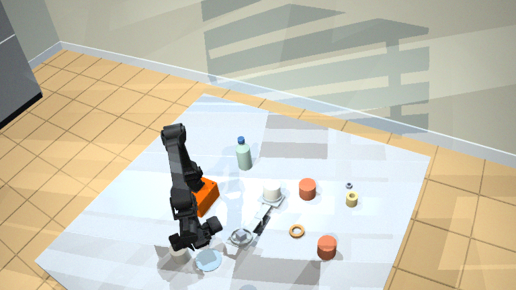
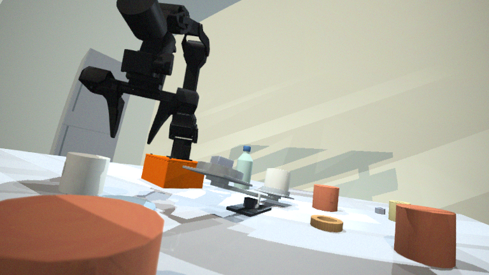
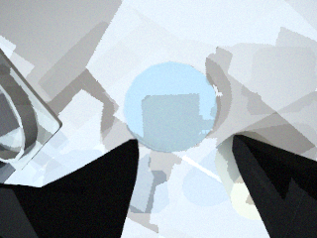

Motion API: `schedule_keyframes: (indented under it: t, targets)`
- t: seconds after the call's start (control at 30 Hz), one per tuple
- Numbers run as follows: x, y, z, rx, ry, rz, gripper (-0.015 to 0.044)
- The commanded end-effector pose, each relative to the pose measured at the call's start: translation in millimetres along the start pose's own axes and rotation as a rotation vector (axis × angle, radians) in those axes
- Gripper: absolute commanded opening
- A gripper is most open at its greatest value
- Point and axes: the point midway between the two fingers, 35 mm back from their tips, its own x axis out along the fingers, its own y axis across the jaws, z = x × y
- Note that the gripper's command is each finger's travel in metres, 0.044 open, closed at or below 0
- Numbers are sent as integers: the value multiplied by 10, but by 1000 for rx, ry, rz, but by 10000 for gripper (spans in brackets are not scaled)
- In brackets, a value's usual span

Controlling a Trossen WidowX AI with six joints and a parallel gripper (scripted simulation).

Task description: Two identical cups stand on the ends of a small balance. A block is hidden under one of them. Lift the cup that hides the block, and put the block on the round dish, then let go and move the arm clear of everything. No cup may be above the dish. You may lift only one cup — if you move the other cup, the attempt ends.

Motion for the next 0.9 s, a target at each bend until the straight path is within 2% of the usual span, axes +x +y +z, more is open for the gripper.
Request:
schedule_keyframes:
  t: [0.0,0.87]
  targets:
    - [-25,119,48,-159,7,-1,260]
    - [-150,881,207,-1049,32,30,260]
